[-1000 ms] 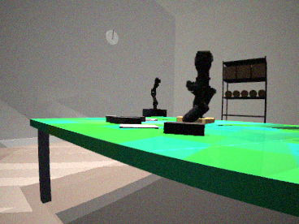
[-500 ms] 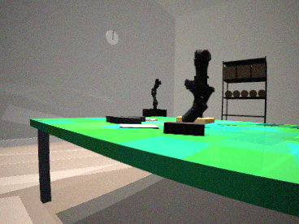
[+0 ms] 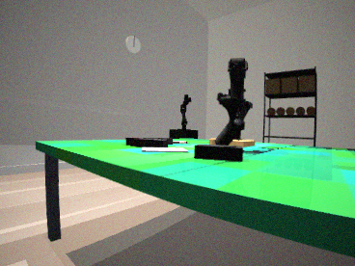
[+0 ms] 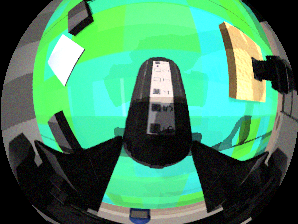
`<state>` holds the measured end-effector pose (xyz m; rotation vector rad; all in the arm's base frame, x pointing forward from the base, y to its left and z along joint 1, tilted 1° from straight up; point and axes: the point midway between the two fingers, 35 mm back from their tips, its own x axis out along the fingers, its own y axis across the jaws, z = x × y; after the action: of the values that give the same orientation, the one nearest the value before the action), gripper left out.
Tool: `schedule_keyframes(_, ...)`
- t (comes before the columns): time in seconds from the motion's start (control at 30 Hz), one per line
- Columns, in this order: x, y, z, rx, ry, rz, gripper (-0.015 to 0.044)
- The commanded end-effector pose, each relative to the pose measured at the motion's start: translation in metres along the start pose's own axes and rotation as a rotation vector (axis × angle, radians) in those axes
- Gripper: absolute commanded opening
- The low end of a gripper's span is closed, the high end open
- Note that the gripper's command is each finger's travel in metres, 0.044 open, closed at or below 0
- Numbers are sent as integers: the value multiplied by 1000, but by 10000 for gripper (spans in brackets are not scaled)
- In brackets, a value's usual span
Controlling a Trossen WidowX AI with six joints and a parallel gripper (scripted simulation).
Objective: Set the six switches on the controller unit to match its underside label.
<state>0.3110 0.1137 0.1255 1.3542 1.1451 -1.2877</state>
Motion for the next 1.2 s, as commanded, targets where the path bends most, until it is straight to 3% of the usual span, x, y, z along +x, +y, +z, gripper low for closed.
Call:
schedule_keyframes(0.0,-3,1,7,3,-9,7,336)
schedule_keyframes(1.17,-13,0,31,3,-12,7,336)
